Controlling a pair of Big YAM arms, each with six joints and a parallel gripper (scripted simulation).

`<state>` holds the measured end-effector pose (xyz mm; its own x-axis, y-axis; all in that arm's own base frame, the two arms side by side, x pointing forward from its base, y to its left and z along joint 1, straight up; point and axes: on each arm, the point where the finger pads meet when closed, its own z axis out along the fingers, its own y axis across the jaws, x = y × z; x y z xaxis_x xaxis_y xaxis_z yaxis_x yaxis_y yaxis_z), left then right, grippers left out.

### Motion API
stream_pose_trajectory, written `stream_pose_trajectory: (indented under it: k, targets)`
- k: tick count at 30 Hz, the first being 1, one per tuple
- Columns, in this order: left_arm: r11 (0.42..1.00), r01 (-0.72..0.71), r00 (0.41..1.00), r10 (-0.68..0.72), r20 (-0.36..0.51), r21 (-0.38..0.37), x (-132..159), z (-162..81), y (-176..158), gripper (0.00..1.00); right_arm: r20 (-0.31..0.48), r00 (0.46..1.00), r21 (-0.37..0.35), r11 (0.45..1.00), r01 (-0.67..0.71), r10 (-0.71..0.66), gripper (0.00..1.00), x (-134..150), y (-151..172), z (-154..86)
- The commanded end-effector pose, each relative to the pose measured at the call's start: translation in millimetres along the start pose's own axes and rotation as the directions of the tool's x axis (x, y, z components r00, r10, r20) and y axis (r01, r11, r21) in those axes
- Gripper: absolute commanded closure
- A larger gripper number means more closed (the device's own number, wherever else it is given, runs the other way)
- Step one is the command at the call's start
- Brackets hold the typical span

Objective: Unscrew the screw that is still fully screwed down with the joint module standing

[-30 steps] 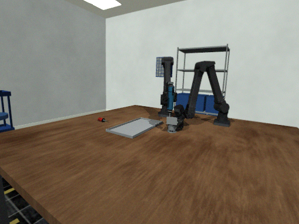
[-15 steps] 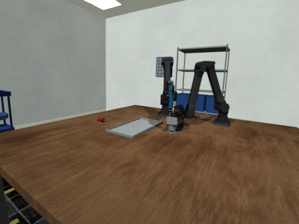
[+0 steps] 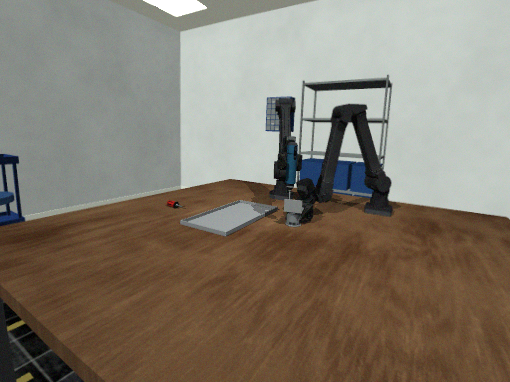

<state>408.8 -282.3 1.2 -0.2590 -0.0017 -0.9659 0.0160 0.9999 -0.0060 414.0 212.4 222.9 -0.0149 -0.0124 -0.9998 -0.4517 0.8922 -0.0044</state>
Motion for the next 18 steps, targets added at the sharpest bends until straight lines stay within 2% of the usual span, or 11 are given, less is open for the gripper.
stream_pose_trajectory:
  k: [1, 5, 18]
  targets:
    - [1.000, 0.012, 1.000, -0.012, 0.018, 0.007, -8, 2, -5, 0.41, 0.147, 0.989, -0.011, 1.000, -0.010, 0.012, 0.58, -71, 6, 22]
    - [1.000, 0.012, 1.000, -0.012, 0.018, 0.007, -8, 2, -5, 0.41, 0.130, 0.991, -0.010, 1.000, -0.010, 0.011, 0.58, -63, 6, 25]
    - [1.000, 0.012, 1.000, -0.012, 0.018, 0.007, -8, 2, -5, 0.41, 0.131, 0.991, -0.010, 1.000, -0.010, 0.012, 0.58, -66, 7, 26]
